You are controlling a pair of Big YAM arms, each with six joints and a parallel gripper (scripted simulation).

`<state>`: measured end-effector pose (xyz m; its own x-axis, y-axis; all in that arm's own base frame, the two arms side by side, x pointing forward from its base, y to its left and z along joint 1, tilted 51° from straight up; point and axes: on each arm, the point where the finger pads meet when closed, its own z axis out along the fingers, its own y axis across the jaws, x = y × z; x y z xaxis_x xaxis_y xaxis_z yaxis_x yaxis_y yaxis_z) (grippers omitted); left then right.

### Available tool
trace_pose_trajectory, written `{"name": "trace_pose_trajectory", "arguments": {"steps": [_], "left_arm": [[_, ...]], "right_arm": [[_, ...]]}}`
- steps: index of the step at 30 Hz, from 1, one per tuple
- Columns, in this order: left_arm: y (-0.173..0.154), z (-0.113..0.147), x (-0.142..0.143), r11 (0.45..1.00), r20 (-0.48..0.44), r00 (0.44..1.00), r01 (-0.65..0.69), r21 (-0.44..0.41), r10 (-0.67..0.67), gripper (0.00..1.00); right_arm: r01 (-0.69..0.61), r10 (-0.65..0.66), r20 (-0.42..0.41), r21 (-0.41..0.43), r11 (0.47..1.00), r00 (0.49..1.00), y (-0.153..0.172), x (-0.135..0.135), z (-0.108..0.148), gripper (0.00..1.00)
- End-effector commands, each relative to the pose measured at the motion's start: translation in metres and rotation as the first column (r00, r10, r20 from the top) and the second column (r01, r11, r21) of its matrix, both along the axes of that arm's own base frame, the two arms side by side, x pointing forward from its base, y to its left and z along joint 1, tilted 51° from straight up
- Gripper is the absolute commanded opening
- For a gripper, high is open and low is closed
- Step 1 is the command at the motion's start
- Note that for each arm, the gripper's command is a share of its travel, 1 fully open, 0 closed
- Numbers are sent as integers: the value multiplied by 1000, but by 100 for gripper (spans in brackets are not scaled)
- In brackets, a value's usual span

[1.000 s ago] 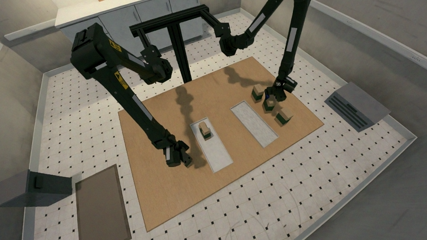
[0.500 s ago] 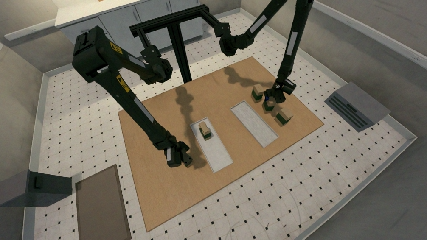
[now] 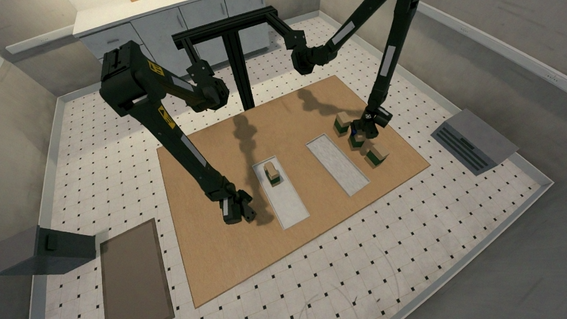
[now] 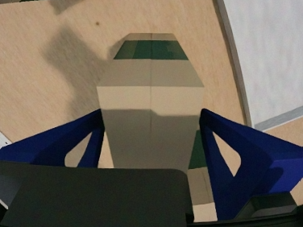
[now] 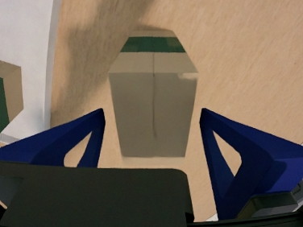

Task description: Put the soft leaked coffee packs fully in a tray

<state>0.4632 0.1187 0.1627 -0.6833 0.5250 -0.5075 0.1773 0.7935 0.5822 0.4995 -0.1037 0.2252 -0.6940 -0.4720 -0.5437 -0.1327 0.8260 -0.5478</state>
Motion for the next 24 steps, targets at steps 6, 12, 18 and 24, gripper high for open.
{"name": "trace_pose_trajectory", "arguments": {"steps": [6, 12, 18, 24], "left_arm": [[1, 7, 4, 1000, 16, 1000, 2, 4, -2, 26], [1, 7, 4, 1000, 16, 1000, 2, 4, -2, 26], [1, 7, 4, 1000, 16, 1000, 2, 4, -2, 26], [1, 7, 4, 1000, 16, 1000, 2, 4, -2, 26]], "right_arm": [[0, 0, 27, -9, 1000, 1000, -9, 18, 5, 79], [-6, 7, 36, -11, 1000, 999, -8, 23, 6, 79], [-2, 2, 22, -3, 1000, 1000, -5, 17, 0, 79], [-2, 2, 22, -3, 1000, 1000, -5, 17, 0, 79]]}}
